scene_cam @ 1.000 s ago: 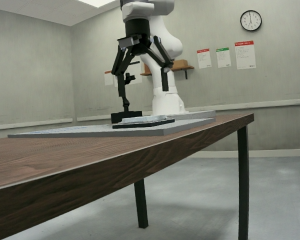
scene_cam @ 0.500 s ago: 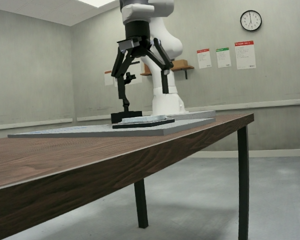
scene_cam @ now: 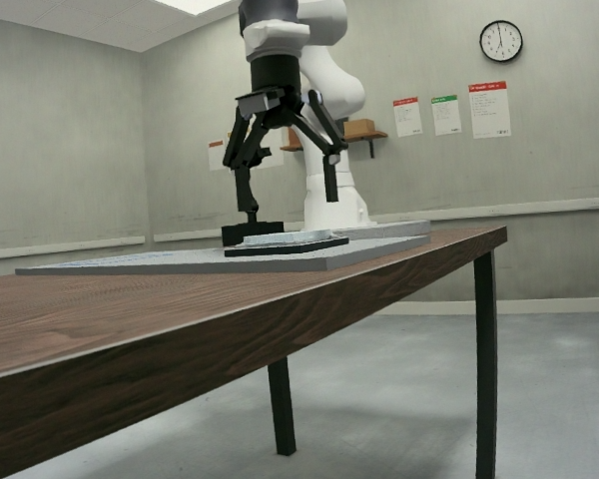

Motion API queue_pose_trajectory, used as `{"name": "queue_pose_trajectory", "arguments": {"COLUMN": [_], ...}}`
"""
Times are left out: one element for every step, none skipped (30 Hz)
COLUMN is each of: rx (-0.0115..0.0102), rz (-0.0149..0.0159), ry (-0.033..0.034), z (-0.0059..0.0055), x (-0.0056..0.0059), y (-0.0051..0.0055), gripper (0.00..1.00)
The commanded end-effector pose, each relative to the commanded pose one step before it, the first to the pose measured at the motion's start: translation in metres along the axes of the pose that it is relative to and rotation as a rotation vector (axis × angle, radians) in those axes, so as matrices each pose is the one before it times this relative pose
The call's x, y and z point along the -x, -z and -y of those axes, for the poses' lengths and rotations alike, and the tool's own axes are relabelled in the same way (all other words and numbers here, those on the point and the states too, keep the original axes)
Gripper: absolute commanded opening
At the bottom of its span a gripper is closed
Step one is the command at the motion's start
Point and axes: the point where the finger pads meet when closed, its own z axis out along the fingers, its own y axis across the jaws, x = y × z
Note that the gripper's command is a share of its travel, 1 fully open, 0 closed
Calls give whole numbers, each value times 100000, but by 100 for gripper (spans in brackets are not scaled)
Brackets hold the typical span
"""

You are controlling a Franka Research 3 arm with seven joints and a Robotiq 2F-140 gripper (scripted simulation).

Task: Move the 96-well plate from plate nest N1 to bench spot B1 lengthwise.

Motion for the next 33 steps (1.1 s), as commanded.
{"name": "queue_pose_trajectory", "arguments": {"rx": [-144, 0, 0, 0, 0, 0, 0, 0, 0, 0, 0, 0, 0, 0, 0, 0, 0, 0, 0, 0, 0, 0, 0, 0, 0, 0, 0, 0, 0, 0, 0, 0, 0], "rz": [-970, 0, 0, 0, 0, 0, 0, 0, 0, 0, 0, 0, 0, 0, 0, 0, 0, 0, 0, 0, 0, 0, 0, 0, 0, 0, 0, 0, 0, 0, 0, 0, 0], "ry": [-1088, 0, 0, 0, 0, 0, 0, 0, 0, 0, 0, 0, 0, 0, 0, 0, 0, 0, 0, 0, 0, 0, 0, 0, 0, 0, 0, 0, 0, 0, 0, 0, 0], "z": [118, 0, 0, 0, 0, 0, 0, 0, 0, 0, 0, 0, 0, 0, 0, 0, 0, 0, 0, 0, 0, 0, 0, 0, 0, 0, 0, 0, 0, 0, 0, 0, 0], "x": [-250, 0, 0, 0, 0, 0, 0, 0, 0, 0, 0, 0, 0, 0, 0, 0, 0, 0, 0, 0, 0, 0, 0, 0, 0, 0, 0, 0, 0, 0, 0, 0, 0], "y": [-578, -167, -167, 0, 0, -167, -167, -167, -167, -167, -167, -167, -167, -167, -167, -167, -167, -167, -167, -163, 0, 0, 0, 0, 0, 0, 0, 0, 0, 0, 0, 0, 0], "gripper": [100, 100, 100, 100, 100, 100, 100, 100, 100, 100, 100, 100, 100, 100, 100, 100, 100, 100, 100, 100, 100, 100, 100, 100, 100, 100, 100, 100, 100, 100, 100, 100, 100]}}
